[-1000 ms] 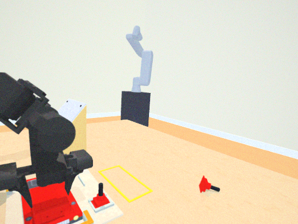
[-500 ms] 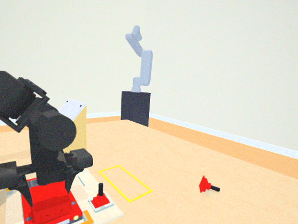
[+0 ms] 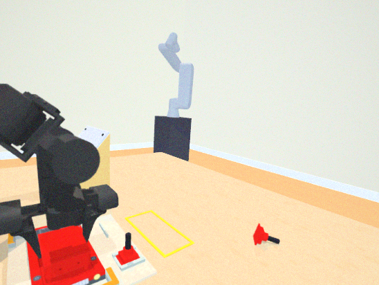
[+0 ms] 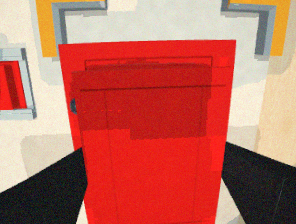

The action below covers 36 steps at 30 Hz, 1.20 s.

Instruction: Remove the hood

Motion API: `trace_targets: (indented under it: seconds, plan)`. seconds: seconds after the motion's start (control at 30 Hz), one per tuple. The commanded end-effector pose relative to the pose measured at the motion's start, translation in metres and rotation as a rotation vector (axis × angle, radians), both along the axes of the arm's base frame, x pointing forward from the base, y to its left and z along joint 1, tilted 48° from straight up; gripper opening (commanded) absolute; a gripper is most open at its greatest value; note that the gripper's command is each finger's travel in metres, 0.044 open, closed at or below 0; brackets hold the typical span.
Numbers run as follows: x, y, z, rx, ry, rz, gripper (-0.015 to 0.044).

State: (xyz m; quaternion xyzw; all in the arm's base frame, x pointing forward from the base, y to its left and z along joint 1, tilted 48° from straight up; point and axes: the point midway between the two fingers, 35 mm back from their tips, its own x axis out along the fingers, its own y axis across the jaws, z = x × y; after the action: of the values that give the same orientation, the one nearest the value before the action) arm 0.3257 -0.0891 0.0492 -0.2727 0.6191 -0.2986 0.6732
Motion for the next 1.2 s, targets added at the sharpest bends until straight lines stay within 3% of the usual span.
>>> trace_targets:
  seconds: [0.0, 0.63, 1.0, 1.17]
  plan:
    - [0.0, 0.002, 0.003, 0.001, -0.005, -0.001, 0.0]
    - [-0.001, 0.012, 0.012, 0.001, -0.004, -0.001, 0.0]
    - [-0.003, 0.045, 0.04, 0.003, -0.004, -0.001, 0.0]
    - [0.0, 0.046, 0.03, -0.001, 0.006, 0.013, 0.0]
